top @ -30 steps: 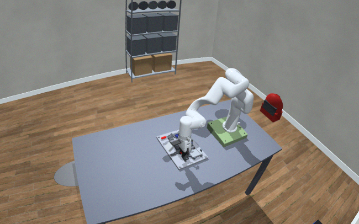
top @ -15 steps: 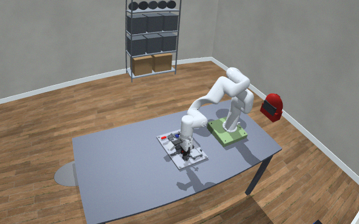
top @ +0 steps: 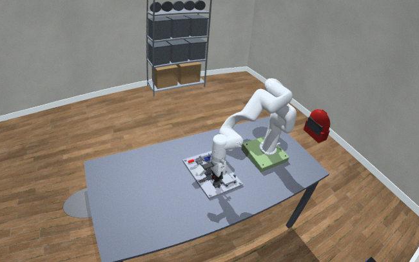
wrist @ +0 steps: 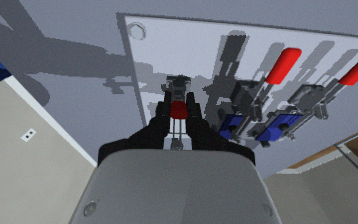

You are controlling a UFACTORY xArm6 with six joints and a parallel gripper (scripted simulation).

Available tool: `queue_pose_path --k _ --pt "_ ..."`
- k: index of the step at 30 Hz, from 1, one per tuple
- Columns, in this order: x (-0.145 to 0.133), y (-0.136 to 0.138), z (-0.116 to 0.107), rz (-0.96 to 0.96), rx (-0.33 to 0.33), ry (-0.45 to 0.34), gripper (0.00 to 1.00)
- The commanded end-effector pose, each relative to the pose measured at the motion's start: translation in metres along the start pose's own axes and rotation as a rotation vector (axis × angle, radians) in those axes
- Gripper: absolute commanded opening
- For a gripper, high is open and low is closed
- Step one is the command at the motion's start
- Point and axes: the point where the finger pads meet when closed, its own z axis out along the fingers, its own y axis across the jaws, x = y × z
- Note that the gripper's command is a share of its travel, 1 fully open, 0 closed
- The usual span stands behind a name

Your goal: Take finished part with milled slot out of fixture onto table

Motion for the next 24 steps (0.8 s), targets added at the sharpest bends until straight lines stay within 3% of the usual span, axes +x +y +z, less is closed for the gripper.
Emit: queue_pose_path --k 1,24 --pt "-0.0010 -0.0004 -0.0005 0.000 0.000 0.001 0.00" --pt "-0.0034 -0.0004 -0.0004 0.000 0.000 0.001 0.00"
